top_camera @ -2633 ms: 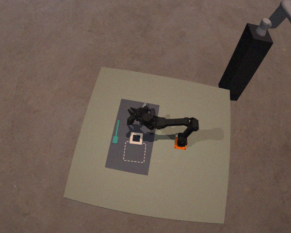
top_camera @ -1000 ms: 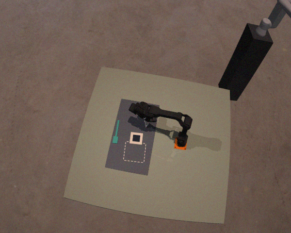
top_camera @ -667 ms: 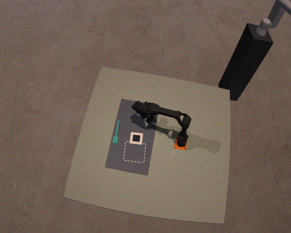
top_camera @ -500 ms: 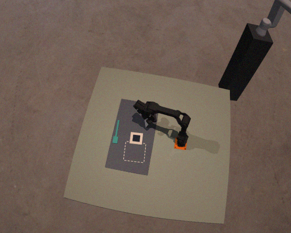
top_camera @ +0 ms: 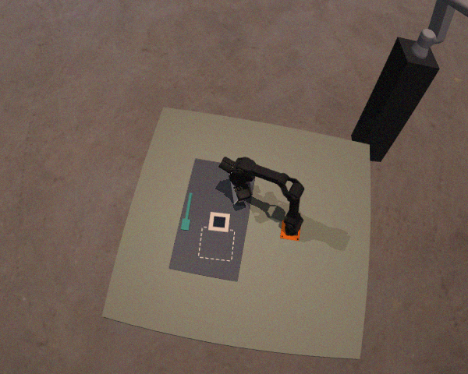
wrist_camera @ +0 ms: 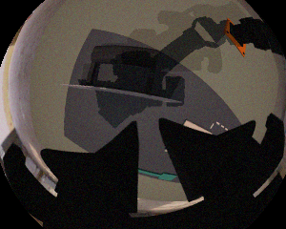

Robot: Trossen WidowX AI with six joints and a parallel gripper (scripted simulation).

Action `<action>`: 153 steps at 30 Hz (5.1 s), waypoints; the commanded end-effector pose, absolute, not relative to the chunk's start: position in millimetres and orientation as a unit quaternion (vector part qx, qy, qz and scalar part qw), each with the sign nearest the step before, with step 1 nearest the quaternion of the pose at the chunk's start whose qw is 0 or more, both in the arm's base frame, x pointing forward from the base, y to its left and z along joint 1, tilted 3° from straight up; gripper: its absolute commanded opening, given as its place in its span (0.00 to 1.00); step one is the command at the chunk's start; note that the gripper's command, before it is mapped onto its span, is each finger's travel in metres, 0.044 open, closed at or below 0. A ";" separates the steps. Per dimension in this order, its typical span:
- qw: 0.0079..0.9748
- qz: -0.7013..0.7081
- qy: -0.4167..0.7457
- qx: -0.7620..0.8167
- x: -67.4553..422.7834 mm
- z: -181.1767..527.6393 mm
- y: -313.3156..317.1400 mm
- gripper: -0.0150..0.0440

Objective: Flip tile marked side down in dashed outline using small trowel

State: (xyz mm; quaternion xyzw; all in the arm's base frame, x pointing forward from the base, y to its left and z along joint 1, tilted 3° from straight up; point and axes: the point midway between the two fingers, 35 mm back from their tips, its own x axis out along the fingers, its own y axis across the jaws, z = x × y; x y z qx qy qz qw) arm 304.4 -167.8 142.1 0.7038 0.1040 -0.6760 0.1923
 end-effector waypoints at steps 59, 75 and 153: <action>0.056 -0.710 0.067 0.698 288.0 95.0 -155.2 0.42; 0.056 -0.710 0.067 0.698 288.0 95.0 -155.2 0.42; 0.056 -0.710 0.067 0.699 308.0 98.0 -151.7 0.42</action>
